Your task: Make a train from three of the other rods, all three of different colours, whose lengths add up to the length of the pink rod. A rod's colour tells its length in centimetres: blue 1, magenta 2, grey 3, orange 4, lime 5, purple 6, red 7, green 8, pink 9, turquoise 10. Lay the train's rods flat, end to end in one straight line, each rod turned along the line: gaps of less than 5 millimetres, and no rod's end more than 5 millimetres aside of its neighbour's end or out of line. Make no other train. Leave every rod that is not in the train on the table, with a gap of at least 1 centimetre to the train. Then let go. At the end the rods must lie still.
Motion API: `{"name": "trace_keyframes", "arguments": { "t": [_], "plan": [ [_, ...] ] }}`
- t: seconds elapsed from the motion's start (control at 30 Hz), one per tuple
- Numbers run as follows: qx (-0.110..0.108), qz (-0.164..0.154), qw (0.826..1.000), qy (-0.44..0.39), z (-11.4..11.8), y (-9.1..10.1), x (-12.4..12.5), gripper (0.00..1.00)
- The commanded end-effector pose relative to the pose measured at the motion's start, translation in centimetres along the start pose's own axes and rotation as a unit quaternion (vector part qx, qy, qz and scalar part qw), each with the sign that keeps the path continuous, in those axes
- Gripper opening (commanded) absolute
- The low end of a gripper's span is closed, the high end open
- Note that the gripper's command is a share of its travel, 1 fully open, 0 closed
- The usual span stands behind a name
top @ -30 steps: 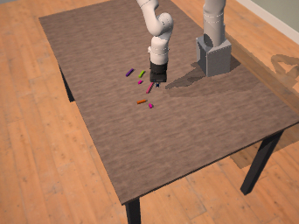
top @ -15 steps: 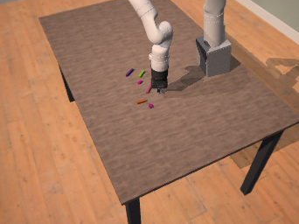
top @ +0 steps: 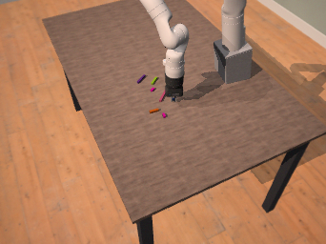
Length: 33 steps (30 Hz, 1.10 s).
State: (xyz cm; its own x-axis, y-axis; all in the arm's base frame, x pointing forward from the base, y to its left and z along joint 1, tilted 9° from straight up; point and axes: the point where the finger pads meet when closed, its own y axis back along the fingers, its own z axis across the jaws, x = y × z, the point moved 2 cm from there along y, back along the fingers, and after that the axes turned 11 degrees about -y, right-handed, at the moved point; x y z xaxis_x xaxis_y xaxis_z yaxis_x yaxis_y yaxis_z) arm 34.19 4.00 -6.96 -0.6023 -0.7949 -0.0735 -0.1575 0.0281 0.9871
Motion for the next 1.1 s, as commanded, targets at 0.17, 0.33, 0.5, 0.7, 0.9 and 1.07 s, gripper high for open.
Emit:
{"name": "trace_keyframes", "arguments": {
  "t": [0.17, 0.33, 0.5, 0.7, 0.9, 1.07],
  "plan": [
    [0.0, 0.0, 1.0, 0.0, -0.03, 0.04, -0.03, 0.24],
    [0.0, 0.0, 1.0, 0.0, -0.03, 0.04, -0.03, 0.24],
    [0.0, 0.0, 1.0, 0.0, -0.03, 0.04, -0.03, 0.24],
    [0.0, 0.0, 1.0, 0.0, -0.03, 0.03, -0.03, 0.24],
    [0.0, 0.0, 1.0, 0.0, -0.03, -0.22, -0.03, 0.24],
    [0.0, 0.0, 1.0, 0.0, -0.03, -0.66, -0.03, 0.24]
  ]
}}
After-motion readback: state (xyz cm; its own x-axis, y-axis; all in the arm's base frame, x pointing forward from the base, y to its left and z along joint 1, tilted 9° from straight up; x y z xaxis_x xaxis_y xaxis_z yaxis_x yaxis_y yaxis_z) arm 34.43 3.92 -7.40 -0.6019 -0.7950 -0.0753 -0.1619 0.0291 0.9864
